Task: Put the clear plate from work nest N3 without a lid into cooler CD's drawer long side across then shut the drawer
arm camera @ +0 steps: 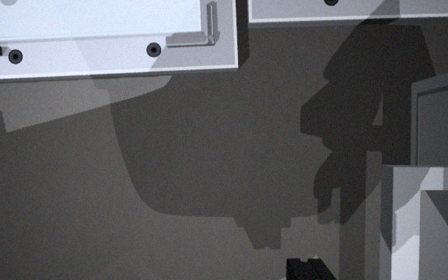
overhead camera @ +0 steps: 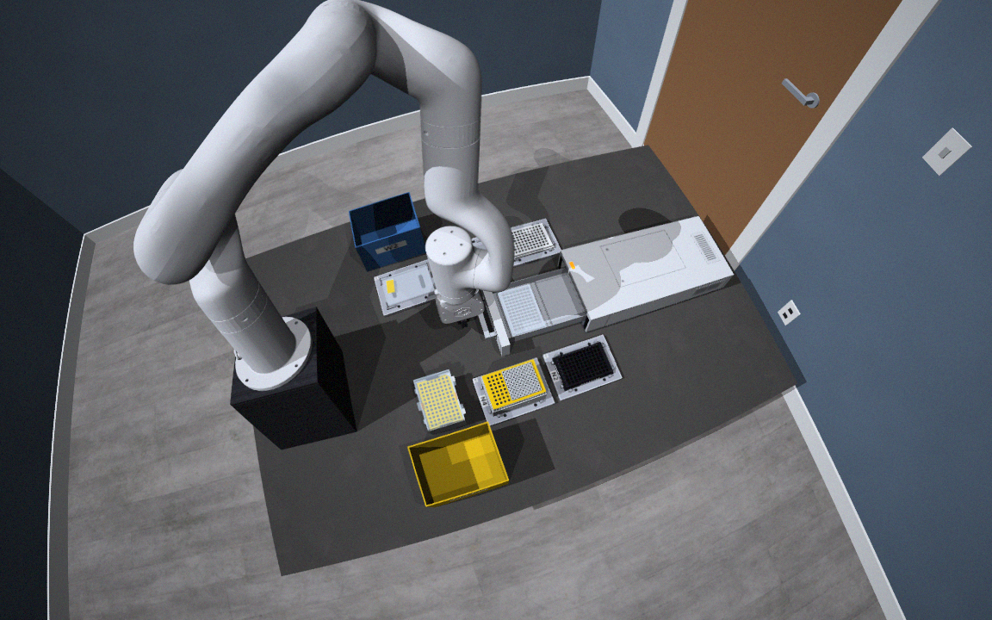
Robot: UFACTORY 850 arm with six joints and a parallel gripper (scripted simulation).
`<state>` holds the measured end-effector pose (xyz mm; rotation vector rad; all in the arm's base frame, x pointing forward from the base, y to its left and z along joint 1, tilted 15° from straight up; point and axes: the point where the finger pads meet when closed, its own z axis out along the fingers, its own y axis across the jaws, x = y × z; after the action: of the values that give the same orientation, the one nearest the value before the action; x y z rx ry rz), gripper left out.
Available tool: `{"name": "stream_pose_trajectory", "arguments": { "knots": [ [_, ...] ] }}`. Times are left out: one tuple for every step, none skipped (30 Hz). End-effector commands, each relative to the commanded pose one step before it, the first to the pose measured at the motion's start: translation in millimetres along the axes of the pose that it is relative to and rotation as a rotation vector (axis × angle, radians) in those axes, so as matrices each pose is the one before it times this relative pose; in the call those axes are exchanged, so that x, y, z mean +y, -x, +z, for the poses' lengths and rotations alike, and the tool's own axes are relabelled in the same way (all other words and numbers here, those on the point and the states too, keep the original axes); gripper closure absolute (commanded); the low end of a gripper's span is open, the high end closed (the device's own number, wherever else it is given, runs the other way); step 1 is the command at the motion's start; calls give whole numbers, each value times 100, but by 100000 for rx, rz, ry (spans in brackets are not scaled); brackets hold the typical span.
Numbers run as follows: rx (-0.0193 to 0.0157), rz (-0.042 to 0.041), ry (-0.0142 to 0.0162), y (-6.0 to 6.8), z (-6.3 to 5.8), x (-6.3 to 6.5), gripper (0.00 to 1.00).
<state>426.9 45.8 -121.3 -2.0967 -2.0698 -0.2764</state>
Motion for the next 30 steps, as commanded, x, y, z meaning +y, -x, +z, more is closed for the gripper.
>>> {"name": "stream_pose_trajectory", "arguments": {
  "knots": [
    [-31, -23, 251, 2, 625, 90, 100],
    [0, 0, 0, 0, 0, 0, 100],
    [0, 0, 0, 0, 0, 0, 100],
    [0, 0, 1, 0, 168, -2, 100],
    [0, 0, 0, 0, 167, 0, 100],
    [0, 0, 0, 0, 167, 0, 100],
    [0, 0, 0, 0, 167, 0, 100],
    [0, 0, 0, 0, 167, 0, 100],
    [0, 0, 0, 0, 167, 0, 100],
    [0, 0, 0, 0, 167, 0, 100],
    [0, 0, 0, 0, 0, -1, 100],
    [1, 0, -3, 0, -3, 5, 100],
    [-1, 0, 1, 0, 1, -2, 100],
    [0, 0, 1, 0, 1, -1, 100],
    [0, 0, 1, 0, 1, -1, 100],
    [1, 0, -3, 0, -3, 4, 100],
    [-1, 0, 1, 0, 1, -2, 100],
    [0, 0, 1, 0, 1, -1, 100],
    [0, 0, 0, 0, 0, 0, 100],
    [0, 0, 0, 0, 0, 0, 100],
    [-2, -1, 7, 0, 5, 158, 100],
    [1, 0, -1, 0, -1, 170, 100],
    [0, 0, 2, 0, 1, 166, 100],
    [0, 0, 1, 0, 0, 166, 100],
    [0, 0, 1, 0, 0, 166, 100],
    [0, 0, 1, 0, 0, 166, 100],
    [0, 0, 1, 0, 0, 166, 100],
    [0, 0, 1, 0, 0, 166, 100],
    [0, 0, 1, 0, 0, 167, 100],
    [2, 0, -4, 0, -3, 173, 100]
  ]
}}
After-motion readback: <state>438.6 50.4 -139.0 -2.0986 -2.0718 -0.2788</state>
